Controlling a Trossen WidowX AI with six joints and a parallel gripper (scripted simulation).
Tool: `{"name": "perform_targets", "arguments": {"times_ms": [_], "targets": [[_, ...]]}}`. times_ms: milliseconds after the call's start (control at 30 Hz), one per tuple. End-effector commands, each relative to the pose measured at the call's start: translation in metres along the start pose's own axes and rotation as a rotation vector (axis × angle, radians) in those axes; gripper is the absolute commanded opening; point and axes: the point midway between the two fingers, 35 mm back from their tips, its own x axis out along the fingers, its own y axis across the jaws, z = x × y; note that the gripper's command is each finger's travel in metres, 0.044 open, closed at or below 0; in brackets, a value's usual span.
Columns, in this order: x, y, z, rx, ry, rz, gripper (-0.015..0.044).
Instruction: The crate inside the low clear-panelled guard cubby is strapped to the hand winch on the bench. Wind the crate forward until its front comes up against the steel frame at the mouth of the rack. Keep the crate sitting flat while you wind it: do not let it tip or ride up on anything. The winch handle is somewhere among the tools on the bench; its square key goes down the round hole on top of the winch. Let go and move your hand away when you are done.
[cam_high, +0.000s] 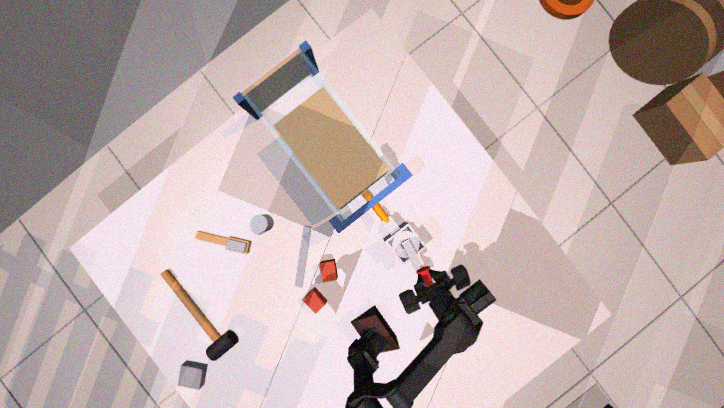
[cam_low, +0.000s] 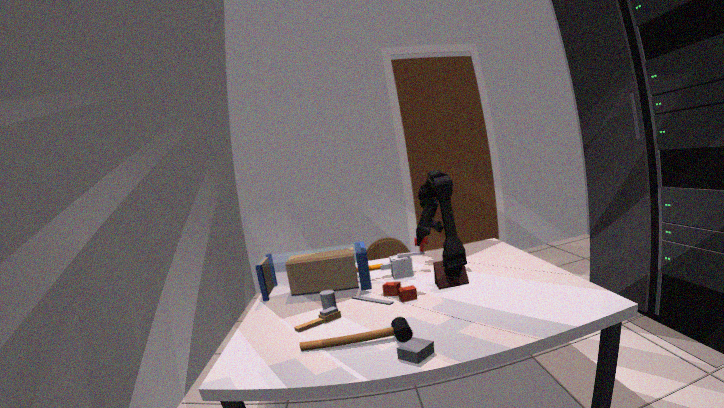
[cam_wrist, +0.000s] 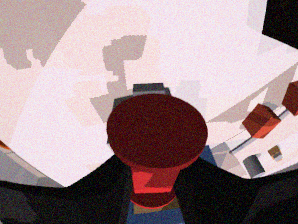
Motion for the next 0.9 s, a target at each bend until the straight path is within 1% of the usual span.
{"name": "perform_targets", "arguments": {"times_ms": [0, 867], "targets": [[0.000, 0.016, -0.002, -0.021, -0.002, 0.031, 0.0000], [0.008, 0.058, -0.025, -0.024, 0.000, 0.035, 0.0000]]}}
